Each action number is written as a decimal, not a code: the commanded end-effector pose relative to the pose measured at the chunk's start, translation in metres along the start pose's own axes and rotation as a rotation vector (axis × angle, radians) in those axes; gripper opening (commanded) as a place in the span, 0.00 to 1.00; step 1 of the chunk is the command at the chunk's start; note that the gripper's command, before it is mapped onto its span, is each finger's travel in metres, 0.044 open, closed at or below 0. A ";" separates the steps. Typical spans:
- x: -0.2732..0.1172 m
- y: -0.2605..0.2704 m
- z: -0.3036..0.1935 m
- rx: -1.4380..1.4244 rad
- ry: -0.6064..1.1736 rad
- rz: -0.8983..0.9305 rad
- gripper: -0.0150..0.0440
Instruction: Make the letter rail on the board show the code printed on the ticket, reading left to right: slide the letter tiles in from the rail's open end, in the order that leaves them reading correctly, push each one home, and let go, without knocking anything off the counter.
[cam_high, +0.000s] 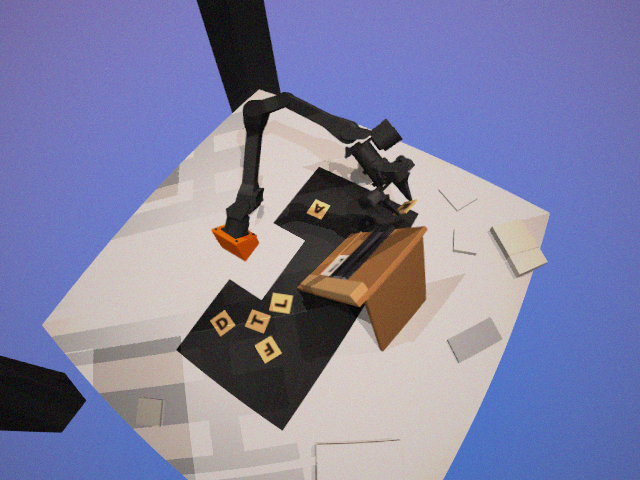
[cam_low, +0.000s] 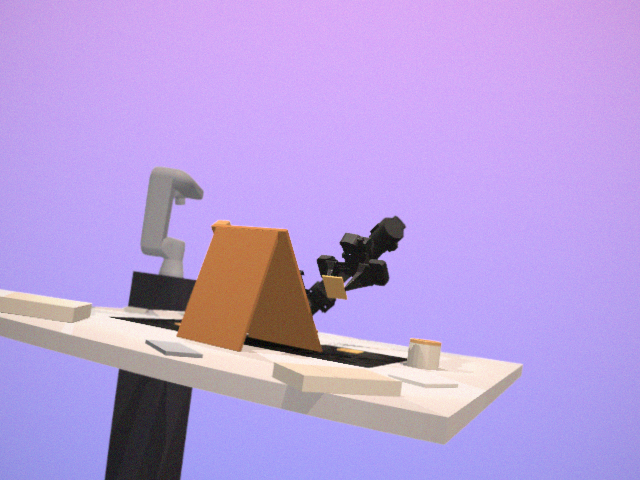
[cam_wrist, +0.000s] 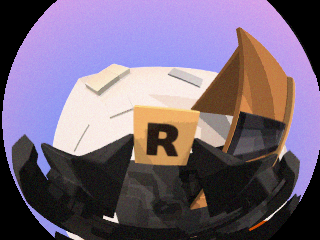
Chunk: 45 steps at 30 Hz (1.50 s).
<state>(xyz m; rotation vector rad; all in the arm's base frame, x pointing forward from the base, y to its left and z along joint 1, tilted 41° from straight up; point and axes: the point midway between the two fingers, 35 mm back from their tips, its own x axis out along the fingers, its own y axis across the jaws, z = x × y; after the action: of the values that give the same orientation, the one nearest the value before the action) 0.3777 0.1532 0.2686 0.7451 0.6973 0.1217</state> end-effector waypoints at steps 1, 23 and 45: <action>0.001 -0.004 -0.002 -0.006 0.006 -0.001 0.25; 0.001 -0.016 -0.003 -0.007 0.006 -0.002 0.25; 0.001 -0.027 -0.002 -0.007 0.006 -0.003 0.25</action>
<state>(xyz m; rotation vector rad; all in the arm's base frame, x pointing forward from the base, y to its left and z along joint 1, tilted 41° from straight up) 0.3747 0.1358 0.2522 0.7434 0.6981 0.1208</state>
